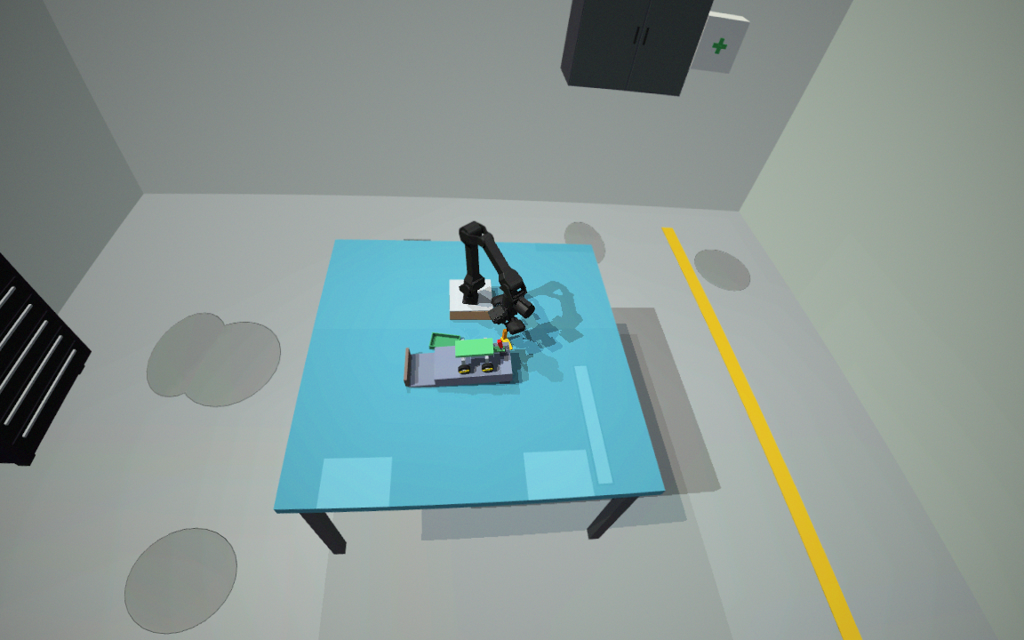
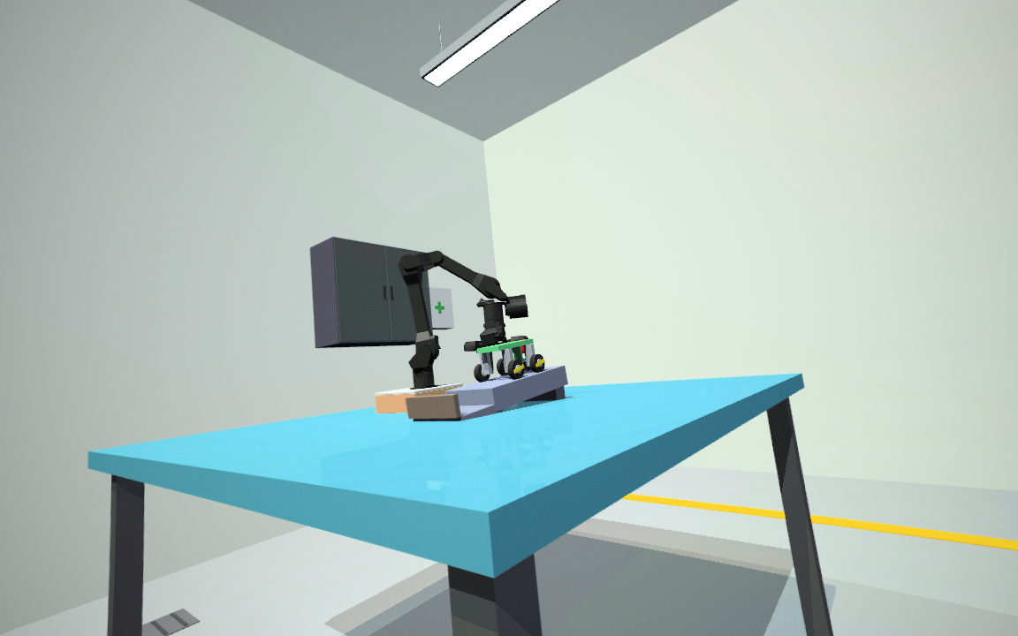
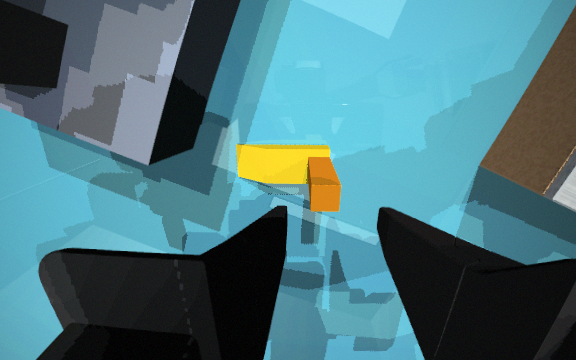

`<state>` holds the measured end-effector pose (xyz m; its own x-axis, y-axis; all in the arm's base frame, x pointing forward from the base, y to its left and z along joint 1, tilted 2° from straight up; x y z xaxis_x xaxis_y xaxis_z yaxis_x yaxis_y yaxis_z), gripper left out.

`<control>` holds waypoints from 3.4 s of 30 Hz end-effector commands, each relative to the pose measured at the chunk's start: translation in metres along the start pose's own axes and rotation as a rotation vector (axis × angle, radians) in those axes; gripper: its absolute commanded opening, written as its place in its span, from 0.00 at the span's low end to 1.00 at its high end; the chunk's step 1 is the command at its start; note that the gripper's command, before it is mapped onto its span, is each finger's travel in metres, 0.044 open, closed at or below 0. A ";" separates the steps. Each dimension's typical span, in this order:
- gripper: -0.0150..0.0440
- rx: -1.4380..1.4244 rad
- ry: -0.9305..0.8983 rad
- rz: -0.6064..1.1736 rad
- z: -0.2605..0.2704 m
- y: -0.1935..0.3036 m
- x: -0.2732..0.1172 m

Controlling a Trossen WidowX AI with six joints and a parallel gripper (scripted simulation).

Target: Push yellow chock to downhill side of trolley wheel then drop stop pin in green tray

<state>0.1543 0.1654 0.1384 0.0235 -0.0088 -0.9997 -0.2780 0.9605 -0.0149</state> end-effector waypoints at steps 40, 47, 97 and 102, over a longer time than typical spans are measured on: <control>0.58 0.003 -0.006 -0.003 0.001 0.000 0.057; 0.33 0.007 -0.004 0.002 0.001 0.000 0.054; 0.25 0.003 -0.006 -0.002 0.000 0.000 -0.092; 0.25 -0.106 -0.005 -0.003 0.000 0.000 -0.092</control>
<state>0.1519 0.1666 0.2302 0.0258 -0.0061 -0.9996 -0.3274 0.9448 -0.0142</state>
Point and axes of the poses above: the point midway between the two fingers, 35 mm back from their tips, its own x axis out along the fingers, its own z axis across the jaws, y = z × x, the point moved 8 cm from there along -x, back along the fingers, and after that the axes turned 14 degrees about x, right-handed, at the moved point
